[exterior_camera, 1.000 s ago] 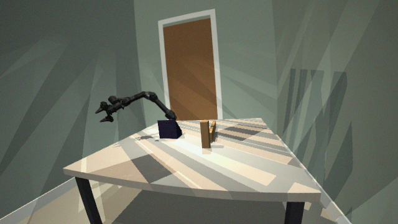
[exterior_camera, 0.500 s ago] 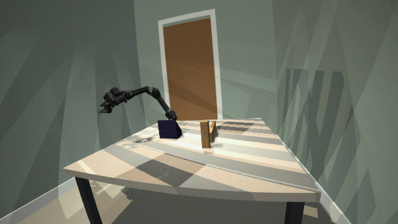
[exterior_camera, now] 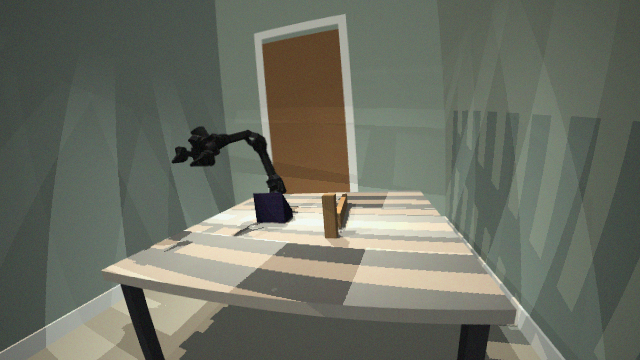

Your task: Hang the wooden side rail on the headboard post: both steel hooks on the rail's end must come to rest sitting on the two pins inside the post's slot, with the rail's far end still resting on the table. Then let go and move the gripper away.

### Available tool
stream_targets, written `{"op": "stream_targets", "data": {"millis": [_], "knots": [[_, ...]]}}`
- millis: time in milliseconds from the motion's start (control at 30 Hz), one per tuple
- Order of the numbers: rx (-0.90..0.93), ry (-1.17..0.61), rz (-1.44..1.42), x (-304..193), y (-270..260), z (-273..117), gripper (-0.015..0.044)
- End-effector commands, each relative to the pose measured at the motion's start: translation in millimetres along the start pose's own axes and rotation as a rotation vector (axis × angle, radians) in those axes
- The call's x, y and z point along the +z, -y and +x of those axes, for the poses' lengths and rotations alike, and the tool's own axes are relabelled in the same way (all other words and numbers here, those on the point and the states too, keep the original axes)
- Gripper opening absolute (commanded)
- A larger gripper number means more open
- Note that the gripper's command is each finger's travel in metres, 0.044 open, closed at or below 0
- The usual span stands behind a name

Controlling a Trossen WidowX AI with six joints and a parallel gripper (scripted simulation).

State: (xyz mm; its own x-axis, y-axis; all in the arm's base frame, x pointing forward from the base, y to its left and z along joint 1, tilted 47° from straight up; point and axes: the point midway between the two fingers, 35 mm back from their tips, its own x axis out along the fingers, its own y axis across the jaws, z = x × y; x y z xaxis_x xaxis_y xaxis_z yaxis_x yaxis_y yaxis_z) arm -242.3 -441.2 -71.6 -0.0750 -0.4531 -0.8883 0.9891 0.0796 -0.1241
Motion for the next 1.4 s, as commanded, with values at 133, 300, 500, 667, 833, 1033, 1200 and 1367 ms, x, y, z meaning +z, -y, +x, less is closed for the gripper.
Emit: {"op": "stream_targets", "data": {"millis": [133, 300, 500, 667, 833, 1033, 1200, 1367], "knots": [[0.148, 0.02, -0.443, 18.8, -87.4, -0.1, 0.044], [0.24, 0.061, -0.748, 26.6, -146.0, -5.8, 0.044], [0.351, 0.134, -1.125, 26.5, -217.1, -17.8, 0.044], [0.442, 0.217, -1.436, 18.5, -273.7, -31.8, 0.044], [0.532, 0.325, -1.75, 3.1, -327.9, -49.5, 0.044], [0.636, 0.492, -2.116, -24.2, -386.7, -74.8, 0.044], [0.722, 0.676, -2.416, -54.6, -430.8, -99.8, 0.044], [0.801, 0.904, -2.699, -90.5, -467.1, -126.6, 0.044]]}}
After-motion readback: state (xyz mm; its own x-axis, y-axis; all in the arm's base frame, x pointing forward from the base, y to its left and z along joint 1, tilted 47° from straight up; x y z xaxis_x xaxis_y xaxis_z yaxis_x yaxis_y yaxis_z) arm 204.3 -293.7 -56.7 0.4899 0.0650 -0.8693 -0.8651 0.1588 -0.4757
